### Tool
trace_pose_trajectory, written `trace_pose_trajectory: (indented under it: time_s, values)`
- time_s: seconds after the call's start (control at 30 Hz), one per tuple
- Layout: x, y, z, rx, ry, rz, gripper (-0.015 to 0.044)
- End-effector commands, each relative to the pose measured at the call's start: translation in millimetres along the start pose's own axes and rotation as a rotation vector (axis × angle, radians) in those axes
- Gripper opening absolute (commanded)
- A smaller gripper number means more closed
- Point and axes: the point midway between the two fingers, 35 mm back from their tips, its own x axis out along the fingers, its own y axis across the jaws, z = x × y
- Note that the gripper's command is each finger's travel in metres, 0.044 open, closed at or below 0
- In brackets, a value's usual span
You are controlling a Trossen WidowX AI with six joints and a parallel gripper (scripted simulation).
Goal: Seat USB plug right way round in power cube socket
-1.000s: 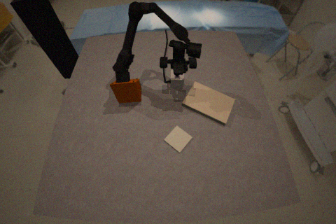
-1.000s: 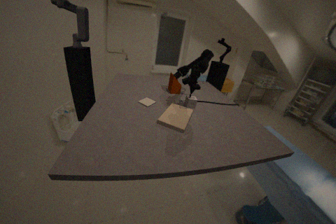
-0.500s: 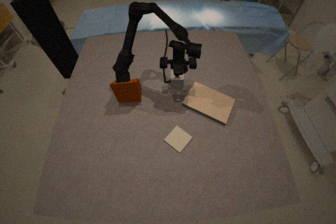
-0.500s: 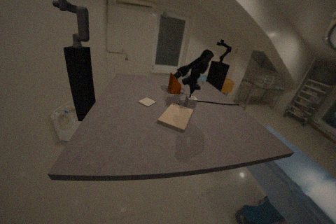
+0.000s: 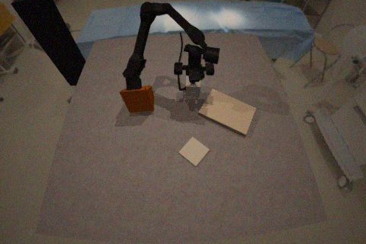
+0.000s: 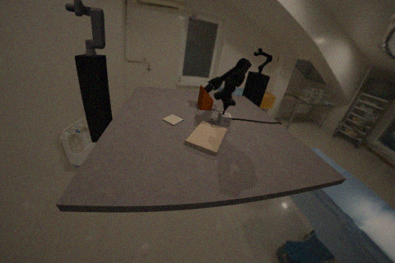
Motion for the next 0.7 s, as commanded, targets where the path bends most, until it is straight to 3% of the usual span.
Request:
trace_pose_trajectory:
  time_s: [0.0, 0.67]
  values:
    - [0.7, 0.5, -0.7, 0.001, 0.005, 0.003, 0.0000]
    - [3.1, 0.5, -0.5, 0.001, 0.006, 0.003, 0.0000]
